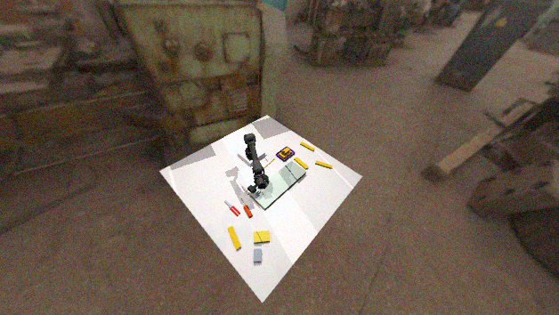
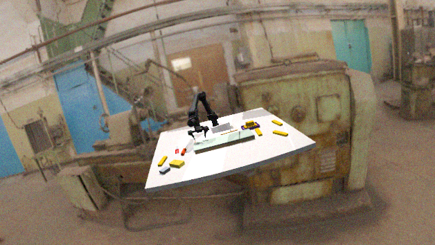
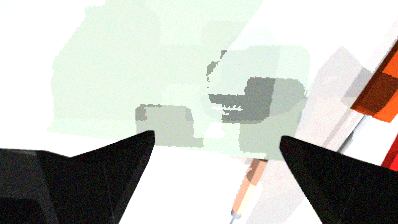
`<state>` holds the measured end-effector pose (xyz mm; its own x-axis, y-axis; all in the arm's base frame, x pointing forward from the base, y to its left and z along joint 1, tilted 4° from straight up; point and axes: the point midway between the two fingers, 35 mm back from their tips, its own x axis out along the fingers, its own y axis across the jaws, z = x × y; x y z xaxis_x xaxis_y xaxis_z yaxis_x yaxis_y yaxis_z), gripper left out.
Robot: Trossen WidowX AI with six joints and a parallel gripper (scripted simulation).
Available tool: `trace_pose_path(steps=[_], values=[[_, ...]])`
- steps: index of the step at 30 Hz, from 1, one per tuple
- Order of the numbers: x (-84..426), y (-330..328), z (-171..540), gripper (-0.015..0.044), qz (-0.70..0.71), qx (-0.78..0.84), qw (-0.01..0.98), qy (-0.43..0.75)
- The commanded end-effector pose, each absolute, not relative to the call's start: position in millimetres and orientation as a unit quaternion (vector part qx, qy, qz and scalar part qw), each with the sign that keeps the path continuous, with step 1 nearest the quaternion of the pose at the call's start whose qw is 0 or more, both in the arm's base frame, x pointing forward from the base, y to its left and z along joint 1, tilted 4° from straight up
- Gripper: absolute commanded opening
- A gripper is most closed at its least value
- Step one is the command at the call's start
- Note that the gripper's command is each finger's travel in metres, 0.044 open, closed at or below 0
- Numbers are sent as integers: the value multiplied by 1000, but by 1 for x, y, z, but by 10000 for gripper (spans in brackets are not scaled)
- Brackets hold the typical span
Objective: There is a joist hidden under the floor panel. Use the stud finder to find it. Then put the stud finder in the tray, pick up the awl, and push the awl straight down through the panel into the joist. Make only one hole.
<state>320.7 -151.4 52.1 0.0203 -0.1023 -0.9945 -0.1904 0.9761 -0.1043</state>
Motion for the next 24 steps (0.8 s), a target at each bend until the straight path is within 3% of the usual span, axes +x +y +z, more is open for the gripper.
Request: trace_pose_path(steps=[1,24], values=[[284,-212,48,440,-28,-41,692,720],[268,-223,39,440,-46,-20,688,724]])
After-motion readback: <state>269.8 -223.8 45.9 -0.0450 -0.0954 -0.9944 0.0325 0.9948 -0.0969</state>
